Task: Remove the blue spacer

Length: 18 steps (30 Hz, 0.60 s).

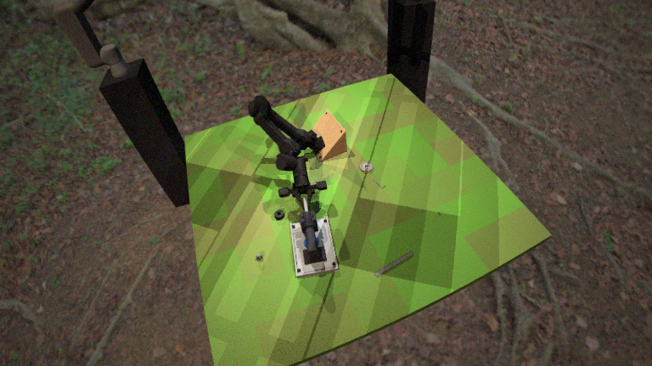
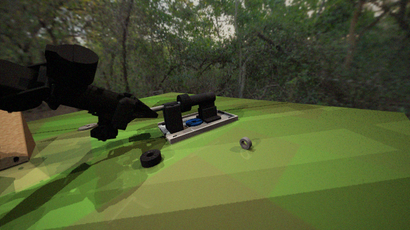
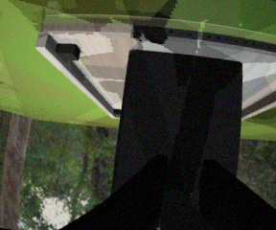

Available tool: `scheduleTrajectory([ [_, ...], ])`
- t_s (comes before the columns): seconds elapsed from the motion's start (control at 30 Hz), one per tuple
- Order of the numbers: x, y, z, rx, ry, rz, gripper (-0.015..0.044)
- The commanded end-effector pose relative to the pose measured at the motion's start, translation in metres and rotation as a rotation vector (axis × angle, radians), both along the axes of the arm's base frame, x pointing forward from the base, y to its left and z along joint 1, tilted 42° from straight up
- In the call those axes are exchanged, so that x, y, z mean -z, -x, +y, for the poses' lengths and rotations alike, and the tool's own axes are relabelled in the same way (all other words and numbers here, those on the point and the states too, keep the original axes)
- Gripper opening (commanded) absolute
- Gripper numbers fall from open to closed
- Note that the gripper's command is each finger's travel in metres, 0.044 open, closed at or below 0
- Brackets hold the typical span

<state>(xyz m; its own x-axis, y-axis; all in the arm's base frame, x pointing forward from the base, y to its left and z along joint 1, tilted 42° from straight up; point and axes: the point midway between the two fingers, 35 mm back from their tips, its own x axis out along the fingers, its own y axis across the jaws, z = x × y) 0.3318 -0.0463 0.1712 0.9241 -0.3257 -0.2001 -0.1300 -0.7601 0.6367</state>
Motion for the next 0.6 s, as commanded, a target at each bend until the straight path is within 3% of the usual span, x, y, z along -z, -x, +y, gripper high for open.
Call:
scheduleTrajectory([
  [0.0,-0.0013,-0.0021,0.0005,-0.003,0.001,-0.001,0.0],
  [0.57,-0.0023,-0.0066,0.0005,-0.003,0.001,-0.001,0.0],
])
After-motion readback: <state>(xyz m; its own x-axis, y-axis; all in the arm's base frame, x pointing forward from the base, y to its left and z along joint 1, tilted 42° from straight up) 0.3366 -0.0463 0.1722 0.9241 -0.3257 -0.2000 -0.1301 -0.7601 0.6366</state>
